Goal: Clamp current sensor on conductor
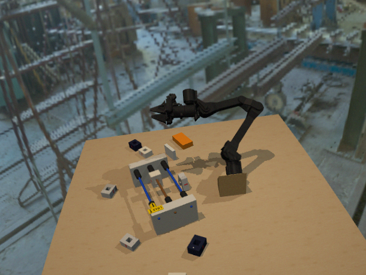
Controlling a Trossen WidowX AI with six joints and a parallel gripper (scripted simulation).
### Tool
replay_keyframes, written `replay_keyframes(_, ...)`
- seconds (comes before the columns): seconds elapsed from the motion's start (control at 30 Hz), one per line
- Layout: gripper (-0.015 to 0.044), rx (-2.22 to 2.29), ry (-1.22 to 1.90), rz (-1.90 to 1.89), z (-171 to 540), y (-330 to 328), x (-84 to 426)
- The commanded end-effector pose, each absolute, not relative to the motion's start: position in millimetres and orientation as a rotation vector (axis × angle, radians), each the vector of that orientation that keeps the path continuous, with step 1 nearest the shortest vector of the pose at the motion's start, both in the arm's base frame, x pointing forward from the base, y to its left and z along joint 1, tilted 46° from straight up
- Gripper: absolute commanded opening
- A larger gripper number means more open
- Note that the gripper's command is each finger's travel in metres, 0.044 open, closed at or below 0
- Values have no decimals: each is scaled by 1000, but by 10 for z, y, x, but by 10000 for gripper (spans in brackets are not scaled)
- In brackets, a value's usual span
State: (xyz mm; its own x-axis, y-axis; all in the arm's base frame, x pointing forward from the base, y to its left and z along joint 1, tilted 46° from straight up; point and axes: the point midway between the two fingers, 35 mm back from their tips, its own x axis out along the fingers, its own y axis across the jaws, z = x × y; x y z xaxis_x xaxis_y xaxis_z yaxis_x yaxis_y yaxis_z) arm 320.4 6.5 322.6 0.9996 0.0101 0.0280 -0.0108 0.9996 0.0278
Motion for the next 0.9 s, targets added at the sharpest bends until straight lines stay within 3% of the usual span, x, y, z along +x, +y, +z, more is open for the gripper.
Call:
replay_keyframes(0.0, 440, 0, -50, 0, 3229, 0, 3157)
replay_keyframes(0.17, 440, 28, 70, 15, 3015, 134, 3362)
replay_keyframes(0.47, 440, -18, 581, 30, 1917, 871, 3862)
replay_keyframes(0.87, 440, -478, 1122, -44, 480, 1655, 3656)
